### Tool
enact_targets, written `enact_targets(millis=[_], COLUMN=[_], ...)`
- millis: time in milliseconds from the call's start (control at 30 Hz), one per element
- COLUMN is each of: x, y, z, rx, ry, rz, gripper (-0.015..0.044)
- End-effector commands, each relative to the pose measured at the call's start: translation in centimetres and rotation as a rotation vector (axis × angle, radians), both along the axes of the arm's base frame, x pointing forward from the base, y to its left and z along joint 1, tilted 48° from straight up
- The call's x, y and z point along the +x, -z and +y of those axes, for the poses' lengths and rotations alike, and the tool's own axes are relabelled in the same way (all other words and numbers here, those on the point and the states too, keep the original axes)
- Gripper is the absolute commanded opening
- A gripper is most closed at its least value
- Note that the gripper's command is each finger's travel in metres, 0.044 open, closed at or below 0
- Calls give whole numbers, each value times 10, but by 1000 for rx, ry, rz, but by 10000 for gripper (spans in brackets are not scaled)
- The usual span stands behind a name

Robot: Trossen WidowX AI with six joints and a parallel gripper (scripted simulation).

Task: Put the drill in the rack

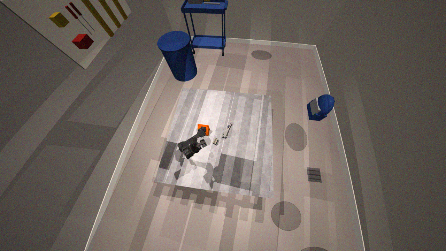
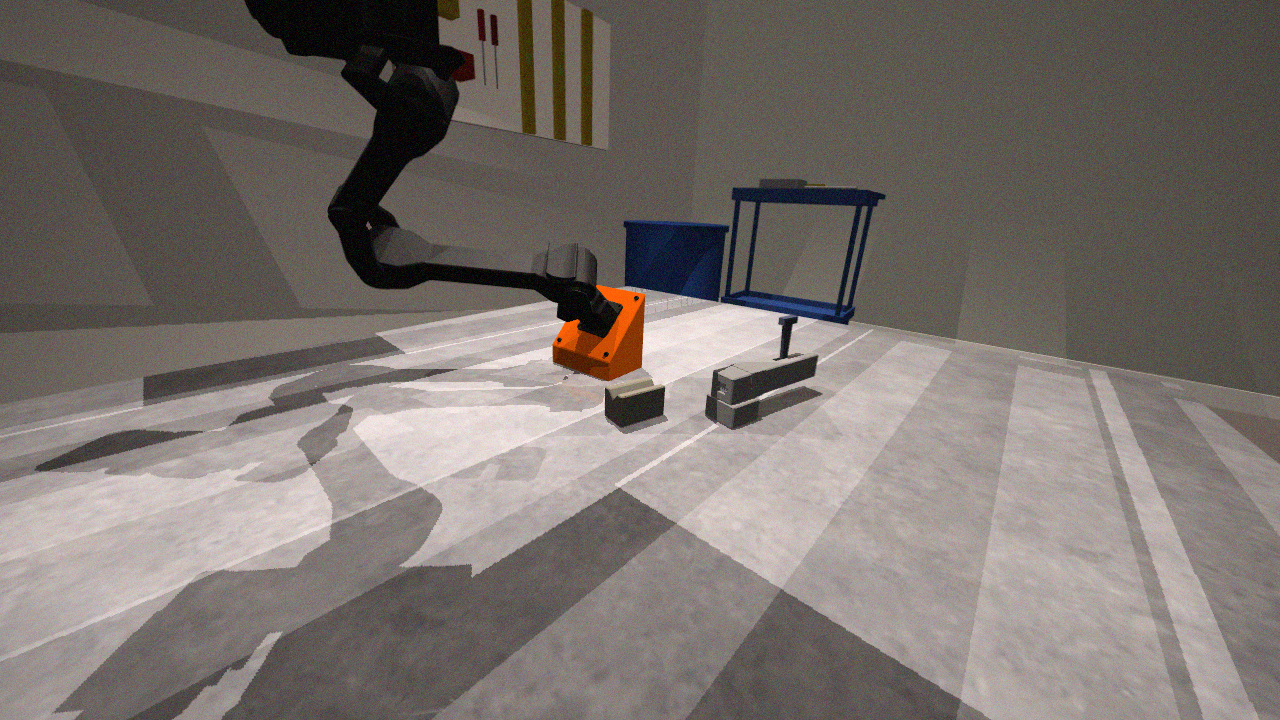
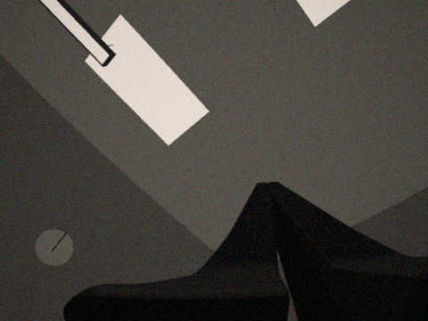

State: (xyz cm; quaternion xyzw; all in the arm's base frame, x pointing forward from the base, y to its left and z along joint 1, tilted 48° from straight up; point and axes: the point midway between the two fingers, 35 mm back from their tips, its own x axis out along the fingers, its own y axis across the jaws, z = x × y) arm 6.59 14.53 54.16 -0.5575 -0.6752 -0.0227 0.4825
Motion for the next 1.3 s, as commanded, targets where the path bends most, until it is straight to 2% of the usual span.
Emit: enact_targets(millis=[0, 100, 233, 533, 833, 933, 1100, 1267], x=[30, 55, 111, 214, 250, 258, 264, 256], y=[9, 17, 46, 152, 277, 311, 389, 453], z=[16, 29, 55, 99, 120, 117, 97, 65], rx=[-20, -32, -38, 74, 217, 323, 651, 1035], ry=[-68, -100, -147, -104, 100, 215, 583, 1042], rz=[201, 365, 740, 1569, 2148, 2297, 2542, 2555], gripper=[0, 0, 0, 0, 0, 0, 0, 0])
